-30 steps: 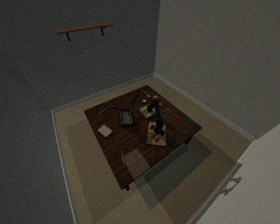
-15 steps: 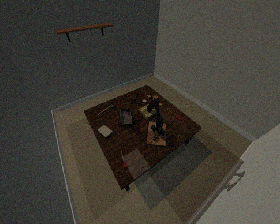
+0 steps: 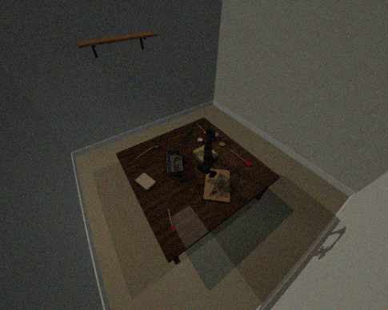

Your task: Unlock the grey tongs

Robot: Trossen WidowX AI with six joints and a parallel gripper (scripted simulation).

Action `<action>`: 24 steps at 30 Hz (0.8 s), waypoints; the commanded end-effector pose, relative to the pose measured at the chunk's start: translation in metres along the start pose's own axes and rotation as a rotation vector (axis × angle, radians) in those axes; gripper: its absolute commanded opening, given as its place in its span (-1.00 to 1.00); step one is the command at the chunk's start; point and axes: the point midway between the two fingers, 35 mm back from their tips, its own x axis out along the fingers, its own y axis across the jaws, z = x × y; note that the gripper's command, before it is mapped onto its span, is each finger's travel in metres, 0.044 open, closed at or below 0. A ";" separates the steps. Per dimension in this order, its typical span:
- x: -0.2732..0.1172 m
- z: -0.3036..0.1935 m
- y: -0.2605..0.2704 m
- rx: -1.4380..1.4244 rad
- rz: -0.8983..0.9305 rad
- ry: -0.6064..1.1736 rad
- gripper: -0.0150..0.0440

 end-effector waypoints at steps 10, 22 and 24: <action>-0.045 0.008 0.019 -0.006 -0.004 0.002 1.00; -0.058 0.009 0.020 -0.002 -0.004 0.006 1.00; -0.058 0.009 0.020 -0.002 -0.004 0.006 1.00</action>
